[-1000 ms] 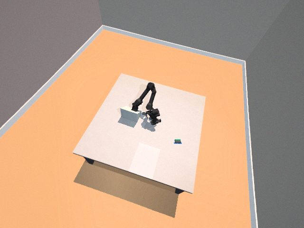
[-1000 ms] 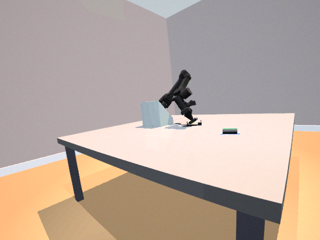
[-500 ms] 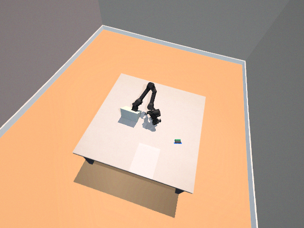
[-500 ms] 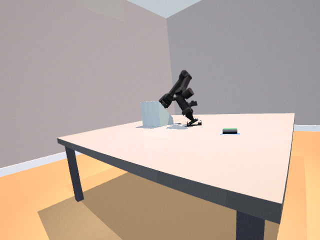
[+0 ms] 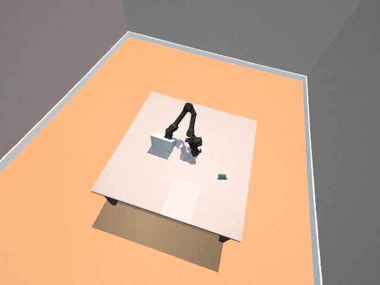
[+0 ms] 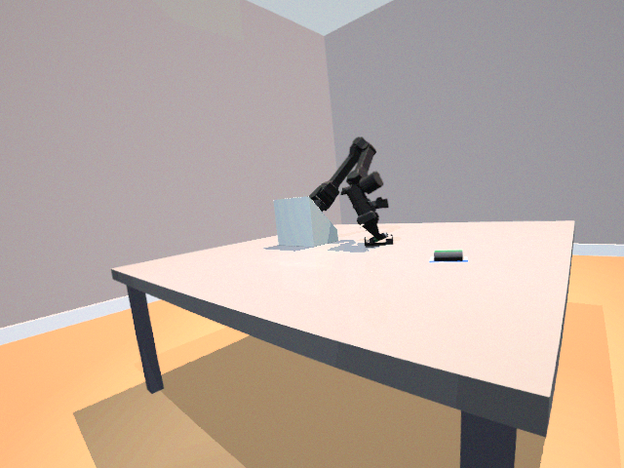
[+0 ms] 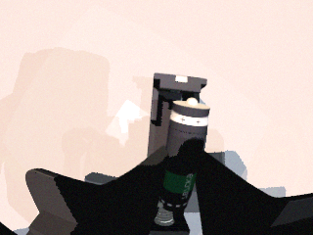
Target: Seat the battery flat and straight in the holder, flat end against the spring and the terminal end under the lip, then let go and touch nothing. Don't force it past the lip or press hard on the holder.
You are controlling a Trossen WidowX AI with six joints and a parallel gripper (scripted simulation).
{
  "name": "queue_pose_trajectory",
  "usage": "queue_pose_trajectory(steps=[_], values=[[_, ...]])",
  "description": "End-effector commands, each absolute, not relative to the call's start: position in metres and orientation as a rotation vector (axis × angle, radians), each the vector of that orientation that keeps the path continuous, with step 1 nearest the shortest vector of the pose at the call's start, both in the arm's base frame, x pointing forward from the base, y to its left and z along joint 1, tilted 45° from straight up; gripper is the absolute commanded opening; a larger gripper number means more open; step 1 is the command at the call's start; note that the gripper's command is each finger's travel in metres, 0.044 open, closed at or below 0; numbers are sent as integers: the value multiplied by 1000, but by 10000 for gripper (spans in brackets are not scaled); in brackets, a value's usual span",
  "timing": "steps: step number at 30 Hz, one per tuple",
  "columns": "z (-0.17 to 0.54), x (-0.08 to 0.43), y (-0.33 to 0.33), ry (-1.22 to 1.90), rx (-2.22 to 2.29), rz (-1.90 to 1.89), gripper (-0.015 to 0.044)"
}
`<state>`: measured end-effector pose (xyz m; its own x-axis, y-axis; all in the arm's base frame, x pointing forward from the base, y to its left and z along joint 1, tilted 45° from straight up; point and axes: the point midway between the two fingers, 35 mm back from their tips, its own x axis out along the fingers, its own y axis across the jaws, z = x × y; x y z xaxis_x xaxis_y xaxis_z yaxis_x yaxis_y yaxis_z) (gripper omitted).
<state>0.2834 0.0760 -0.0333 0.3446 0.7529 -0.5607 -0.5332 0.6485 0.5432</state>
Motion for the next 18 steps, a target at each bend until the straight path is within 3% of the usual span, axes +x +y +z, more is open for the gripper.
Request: queue_pose_trajectory(steps=[1, 18], values=[[-40, 285, 73, 916, 249, 833, 65], [-40, 285, 77, 1004, 197, 868, 65]])
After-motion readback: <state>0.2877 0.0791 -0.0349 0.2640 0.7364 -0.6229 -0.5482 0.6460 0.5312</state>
